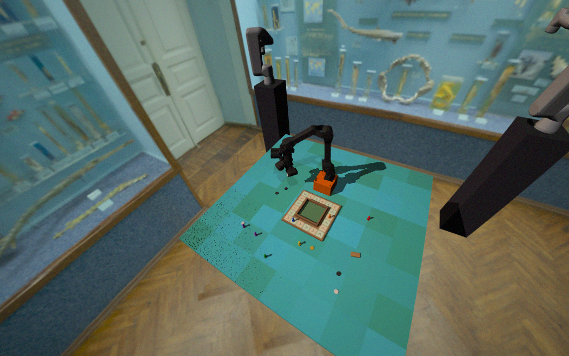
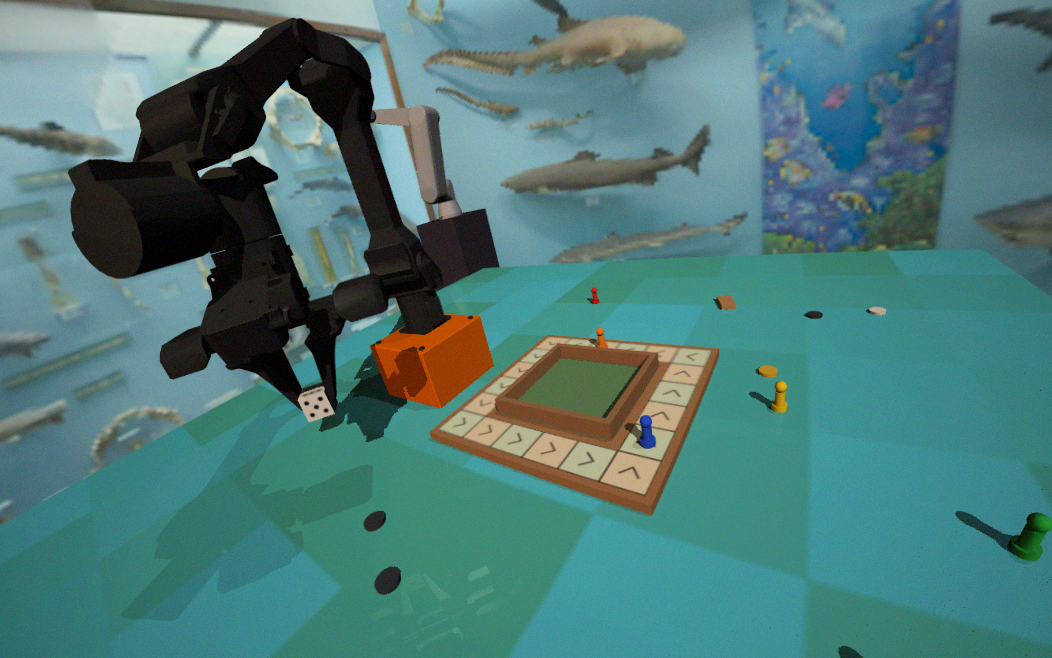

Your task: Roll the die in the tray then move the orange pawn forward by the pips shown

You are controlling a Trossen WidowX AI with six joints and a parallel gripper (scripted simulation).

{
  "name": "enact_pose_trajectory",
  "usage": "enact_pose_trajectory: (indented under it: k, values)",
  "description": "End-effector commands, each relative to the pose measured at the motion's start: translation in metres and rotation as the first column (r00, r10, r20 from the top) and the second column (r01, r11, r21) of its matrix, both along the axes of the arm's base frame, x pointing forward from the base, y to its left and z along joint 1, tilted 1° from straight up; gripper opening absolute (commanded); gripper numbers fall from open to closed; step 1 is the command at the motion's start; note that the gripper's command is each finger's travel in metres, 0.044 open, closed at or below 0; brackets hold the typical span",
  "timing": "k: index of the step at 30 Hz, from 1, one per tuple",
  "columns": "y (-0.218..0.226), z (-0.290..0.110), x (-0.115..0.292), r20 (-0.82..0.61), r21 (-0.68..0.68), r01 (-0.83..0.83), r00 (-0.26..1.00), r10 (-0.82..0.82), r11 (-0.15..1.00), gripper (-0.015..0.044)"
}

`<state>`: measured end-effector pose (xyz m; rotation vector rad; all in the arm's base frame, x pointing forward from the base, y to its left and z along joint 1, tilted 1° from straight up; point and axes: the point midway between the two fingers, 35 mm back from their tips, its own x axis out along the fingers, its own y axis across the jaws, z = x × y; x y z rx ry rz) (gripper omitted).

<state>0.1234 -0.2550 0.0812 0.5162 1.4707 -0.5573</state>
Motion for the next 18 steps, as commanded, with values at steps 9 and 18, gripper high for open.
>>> enact_pose_trajectory:
  k: [9,18]
  values:
    - [0.03,-0.006,0.037,-0.034,-0.007,-0.163,0.986,0.162,0.987,0.0]
    - [0.058,-0.012,0.07,-0.024,-0.008,-0.241,0.97,0.241,0.97,0.0]
